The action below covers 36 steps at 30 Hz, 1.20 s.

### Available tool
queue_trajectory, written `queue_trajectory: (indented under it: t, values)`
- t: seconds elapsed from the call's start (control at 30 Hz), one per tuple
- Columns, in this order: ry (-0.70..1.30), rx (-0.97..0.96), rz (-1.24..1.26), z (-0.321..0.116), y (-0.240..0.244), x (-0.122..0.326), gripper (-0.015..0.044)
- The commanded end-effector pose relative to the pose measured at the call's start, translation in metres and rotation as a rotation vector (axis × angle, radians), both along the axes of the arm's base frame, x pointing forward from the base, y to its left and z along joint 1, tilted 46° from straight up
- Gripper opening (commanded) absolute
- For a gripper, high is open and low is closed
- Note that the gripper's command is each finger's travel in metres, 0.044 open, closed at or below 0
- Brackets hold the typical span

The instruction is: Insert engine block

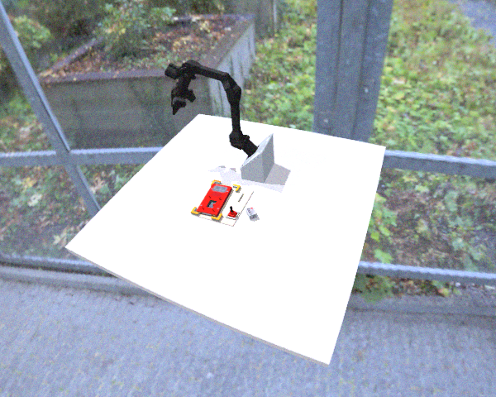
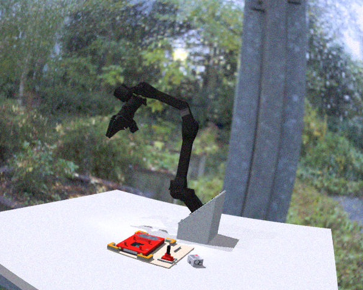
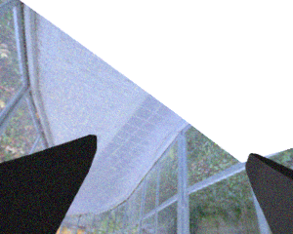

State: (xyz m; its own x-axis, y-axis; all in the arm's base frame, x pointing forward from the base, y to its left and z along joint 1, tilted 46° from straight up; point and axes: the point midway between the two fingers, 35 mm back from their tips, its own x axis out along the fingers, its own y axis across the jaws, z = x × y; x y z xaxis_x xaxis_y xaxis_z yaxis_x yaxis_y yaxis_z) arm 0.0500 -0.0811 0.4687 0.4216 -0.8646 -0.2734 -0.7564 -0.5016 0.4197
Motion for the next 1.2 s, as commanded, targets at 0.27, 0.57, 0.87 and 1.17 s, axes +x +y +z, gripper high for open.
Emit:
queue_trajectory:
  t: [0.27, 0.57, 0.87, 1.17]
  values:
    - [0.141, 0.262, 0.171, -0.045, -0.078, 0.063, 0.044]
    - [0.293, 0.389, 0.294, -0.088, -0.097, 0.129, 0.044]
    - [0.475, 0.487, 0.396, -0.143, -0.089, 0.202, 0.044]
    - [0.717, 0.515, 0.491, -0.209, -0.05, 0.265, 0.044]
